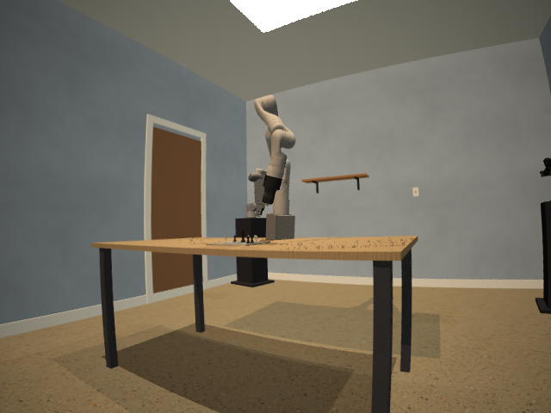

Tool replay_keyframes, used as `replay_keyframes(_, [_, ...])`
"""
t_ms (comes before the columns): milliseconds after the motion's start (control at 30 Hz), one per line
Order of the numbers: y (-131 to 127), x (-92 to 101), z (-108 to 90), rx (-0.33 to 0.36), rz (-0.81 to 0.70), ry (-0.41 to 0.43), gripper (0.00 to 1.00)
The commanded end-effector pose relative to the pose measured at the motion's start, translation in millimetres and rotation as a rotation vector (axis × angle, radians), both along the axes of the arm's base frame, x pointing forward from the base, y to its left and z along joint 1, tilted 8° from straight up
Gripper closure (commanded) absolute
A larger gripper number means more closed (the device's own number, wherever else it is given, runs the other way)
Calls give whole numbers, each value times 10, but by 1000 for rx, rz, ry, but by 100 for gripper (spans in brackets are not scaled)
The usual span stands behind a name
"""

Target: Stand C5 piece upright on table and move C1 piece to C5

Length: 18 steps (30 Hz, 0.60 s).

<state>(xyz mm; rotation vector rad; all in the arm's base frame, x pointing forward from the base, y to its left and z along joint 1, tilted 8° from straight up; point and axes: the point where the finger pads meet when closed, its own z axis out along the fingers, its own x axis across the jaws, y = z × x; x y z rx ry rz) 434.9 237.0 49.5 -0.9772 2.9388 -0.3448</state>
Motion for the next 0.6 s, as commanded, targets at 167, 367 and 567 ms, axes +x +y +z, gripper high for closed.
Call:
replay_keyframes(167, [67,-54,-43,-14,-6,-8,0])
replay_keyframes(367, [67,-54,-43,-14,-6,-8,0])
replay_keyframes(567, [95,-84,-77,-28,-20,-18,0])
